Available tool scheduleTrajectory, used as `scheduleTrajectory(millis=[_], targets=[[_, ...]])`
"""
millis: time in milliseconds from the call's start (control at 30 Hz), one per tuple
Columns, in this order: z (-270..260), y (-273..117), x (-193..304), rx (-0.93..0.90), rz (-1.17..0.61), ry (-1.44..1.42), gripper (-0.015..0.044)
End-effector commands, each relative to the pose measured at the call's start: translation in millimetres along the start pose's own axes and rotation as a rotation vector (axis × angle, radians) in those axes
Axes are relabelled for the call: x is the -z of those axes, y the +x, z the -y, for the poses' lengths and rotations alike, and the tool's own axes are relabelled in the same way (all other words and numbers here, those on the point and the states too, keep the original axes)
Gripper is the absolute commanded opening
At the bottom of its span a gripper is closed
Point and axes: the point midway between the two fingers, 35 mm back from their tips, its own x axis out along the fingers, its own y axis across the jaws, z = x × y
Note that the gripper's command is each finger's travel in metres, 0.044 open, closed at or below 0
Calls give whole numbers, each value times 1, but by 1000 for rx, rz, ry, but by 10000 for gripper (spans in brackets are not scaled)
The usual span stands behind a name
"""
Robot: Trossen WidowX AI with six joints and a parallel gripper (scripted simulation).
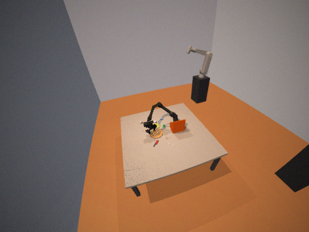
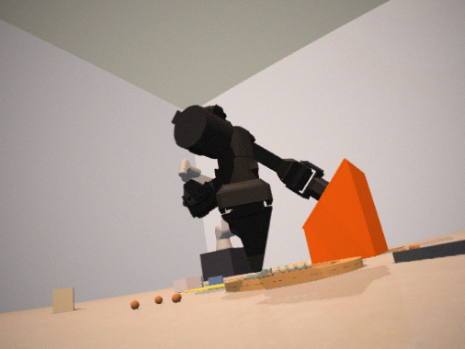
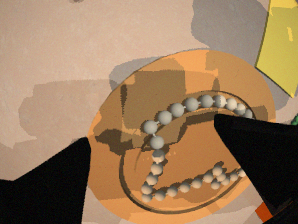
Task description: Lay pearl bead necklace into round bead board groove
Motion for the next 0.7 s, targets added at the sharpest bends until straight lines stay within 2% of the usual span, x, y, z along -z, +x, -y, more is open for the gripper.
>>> scheduleTrajectory(millis=[0,267,500,667], targets=[[0,-2,-1,-2,1,5,440],[0,-2,-1,-2,1,5,440],[1,-33,10,-3,0,-116,256],[1,-32,10,-3,0,-120,125]])
